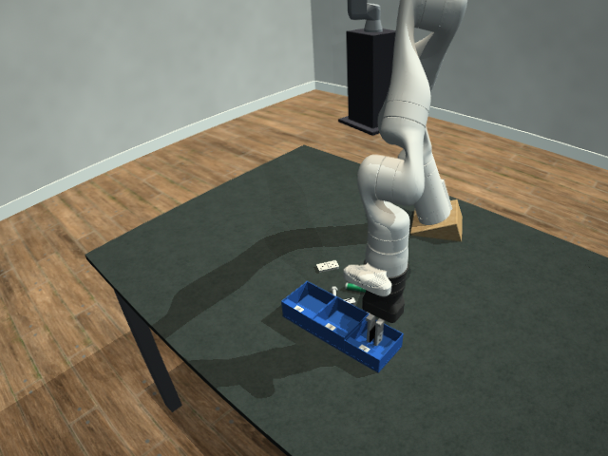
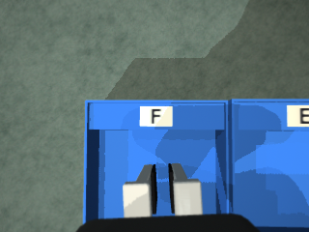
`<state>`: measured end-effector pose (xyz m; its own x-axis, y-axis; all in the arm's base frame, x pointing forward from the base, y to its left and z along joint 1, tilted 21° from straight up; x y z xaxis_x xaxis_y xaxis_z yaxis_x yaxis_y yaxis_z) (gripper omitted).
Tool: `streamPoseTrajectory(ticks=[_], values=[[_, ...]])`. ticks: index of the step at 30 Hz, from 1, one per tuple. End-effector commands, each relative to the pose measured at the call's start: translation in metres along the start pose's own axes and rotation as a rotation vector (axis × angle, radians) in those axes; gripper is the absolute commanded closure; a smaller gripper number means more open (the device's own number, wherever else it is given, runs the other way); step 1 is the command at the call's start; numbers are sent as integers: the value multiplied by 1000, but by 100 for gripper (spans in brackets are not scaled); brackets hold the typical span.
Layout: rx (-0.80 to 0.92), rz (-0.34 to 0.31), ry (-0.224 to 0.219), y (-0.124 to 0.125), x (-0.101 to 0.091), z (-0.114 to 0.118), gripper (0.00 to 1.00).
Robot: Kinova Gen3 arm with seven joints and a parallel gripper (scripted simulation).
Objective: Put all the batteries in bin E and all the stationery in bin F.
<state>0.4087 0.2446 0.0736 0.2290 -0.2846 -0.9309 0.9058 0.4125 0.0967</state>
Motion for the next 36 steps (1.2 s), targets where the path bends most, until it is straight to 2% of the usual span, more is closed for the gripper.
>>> streamPoseTrajectory(ticks=[1, 27, 34, 36], values=[[2, 1, 1, 0, 1, 1, 69], [5, 1, -2, 1, -31, 2, 69], [5, 1, -2, 1, -59, 2, 69], [6, 1, -2, 1, -61, 2, 69]])
Point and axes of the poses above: the point where the finger pads meet when closed, its own x axis out along the fingers, its own z axis across the jaws, y = z × x, the point moved 4 cm from there along -x, back along the fingers, and after that the axes turned 6 degrees about -x, right-handed, at the moved point
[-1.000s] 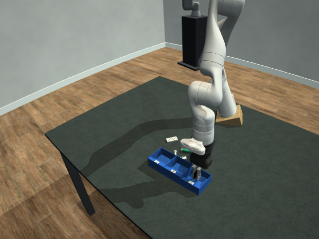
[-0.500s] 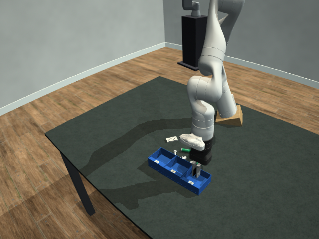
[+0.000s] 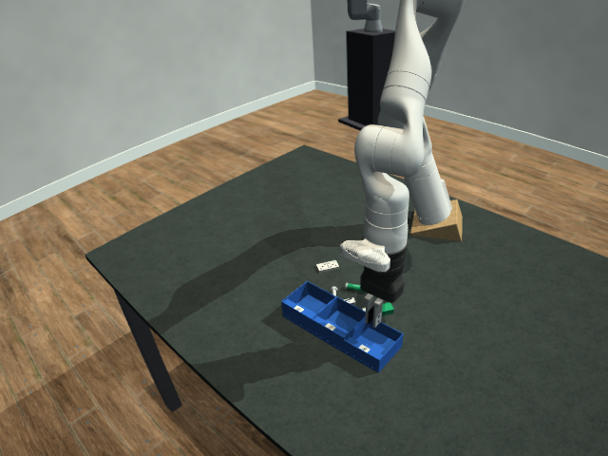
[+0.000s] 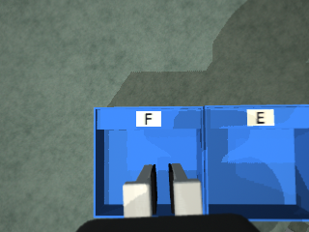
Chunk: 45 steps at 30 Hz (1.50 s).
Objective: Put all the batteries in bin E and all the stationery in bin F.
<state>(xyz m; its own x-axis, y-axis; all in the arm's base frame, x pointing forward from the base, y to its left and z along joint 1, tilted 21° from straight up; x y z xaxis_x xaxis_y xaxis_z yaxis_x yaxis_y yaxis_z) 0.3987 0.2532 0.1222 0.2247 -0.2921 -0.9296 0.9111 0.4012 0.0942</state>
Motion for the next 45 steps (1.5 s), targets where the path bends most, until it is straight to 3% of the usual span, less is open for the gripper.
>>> streamPoseTrajectory(ticks=[1, 7, 17, 19, 24, 38, 39, 45], values=[[-5, 8, 3, 1, -11, -4, 69], [-10, 5, 5, 0, -10, -6, 69], [-4, 8, 2, 1, -94, -3, 69], [-4, 8, 2, 1, -94, -3, 69], [-3, 8, 2, 0, -136, -3, 69], [-9, 7, 6, 0, -135, -5, 69], [53, 11, 13, -5, -130, -1, 40], [353, 10, 10, -36, -99, 25, 40]])
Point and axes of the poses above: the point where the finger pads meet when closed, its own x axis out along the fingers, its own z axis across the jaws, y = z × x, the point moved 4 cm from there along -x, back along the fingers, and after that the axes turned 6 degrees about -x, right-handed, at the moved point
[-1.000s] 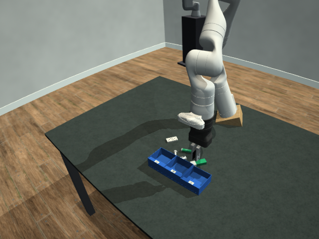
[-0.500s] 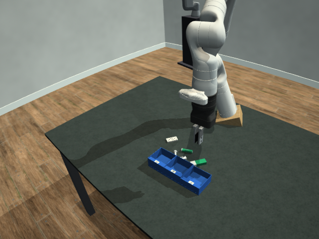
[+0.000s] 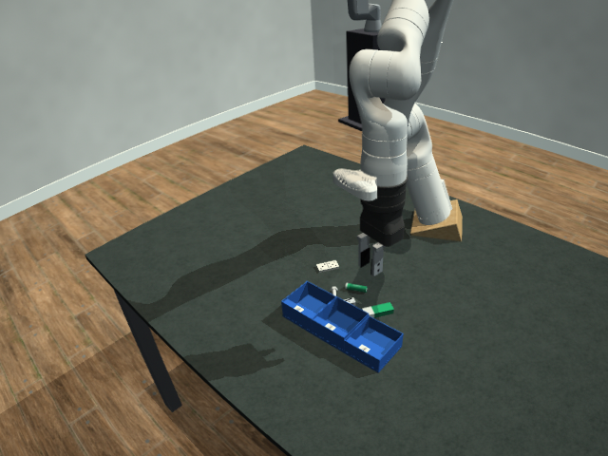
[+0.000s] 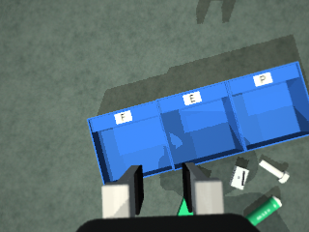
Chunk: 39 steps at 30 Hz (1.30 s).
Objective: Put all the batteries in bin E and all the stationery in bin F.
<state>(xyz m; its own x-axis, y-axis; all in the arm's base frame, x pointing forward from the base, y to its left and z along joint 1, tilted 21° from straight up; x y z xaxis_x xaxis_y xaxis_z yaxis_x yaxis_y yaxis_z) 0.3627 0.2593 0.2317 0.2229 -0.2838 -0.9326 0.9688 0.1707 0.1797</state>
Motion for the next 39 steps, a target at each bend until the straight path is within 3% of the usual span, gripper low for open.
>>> streamPoseTrajectory(ticks=[1, 6, 8, 20, 23, 39], values=[[150, 10, 2, -18, 17, 13, 40], [401, 10, 3, -38, 41, 41, 40], [401, 10, 3, -38, 41, 41, 40], [982, 9, 2, -85, 101, 108, 40], [973, 5, 7, -91, 105, 116, 40], [986, 2, 3, -88, 104, 111, 40]])
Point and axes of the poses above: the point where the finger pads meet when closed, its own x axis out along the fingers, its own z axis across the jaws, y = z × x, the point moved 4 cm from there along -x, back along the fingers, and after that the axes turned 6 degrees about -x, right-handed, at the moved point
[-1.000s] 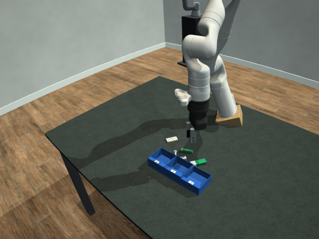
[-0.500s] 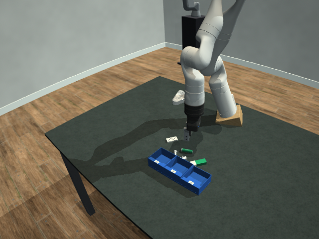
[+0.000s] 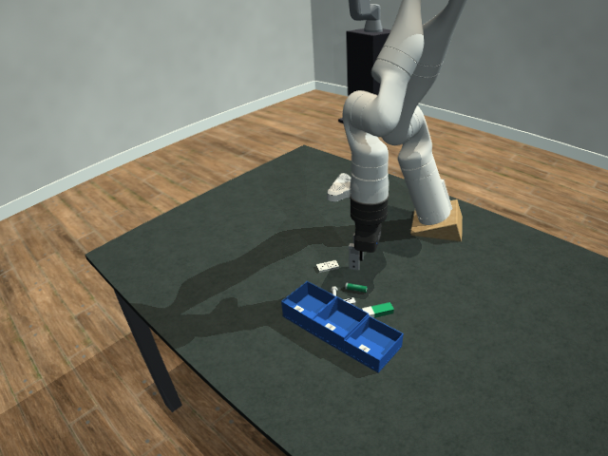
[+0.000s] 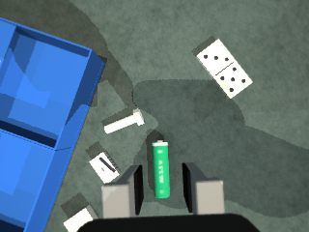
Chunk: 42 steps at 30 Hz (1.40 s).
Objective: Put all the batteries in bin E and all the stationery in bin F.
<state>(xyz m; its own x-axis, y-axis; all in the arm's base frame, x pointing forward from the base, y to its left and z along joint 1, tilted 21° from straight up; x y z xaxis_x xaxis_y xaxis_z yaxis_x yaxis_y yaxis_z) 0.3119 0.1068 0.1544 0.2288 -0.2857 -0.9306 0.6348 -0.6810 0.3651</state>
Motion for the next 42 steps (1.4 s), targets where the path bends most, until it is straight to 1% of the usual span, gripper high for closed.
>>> streamPoseTrajectory(ticks=[1, 20, 22, 28, 30, 32, 35, 37, 42], values=[[14, -6, 0, -2, 0, -2, 40], [4, -1, 1, -2, 0, -3, 40], [12, -7, 0, -5, 0, -4, 40], [4, -1, 1, -2, 0, -3, 40], [12, -7, 0, -5, 0, -4, 40], [4, -1, 1, -3, 0, -3, 40], [1, 0, 2, -2, 13, -3, 40], [1, 0, 2, -2, 13, -3, 40], [1, 1, 1, 0, 33, -1, 40]])
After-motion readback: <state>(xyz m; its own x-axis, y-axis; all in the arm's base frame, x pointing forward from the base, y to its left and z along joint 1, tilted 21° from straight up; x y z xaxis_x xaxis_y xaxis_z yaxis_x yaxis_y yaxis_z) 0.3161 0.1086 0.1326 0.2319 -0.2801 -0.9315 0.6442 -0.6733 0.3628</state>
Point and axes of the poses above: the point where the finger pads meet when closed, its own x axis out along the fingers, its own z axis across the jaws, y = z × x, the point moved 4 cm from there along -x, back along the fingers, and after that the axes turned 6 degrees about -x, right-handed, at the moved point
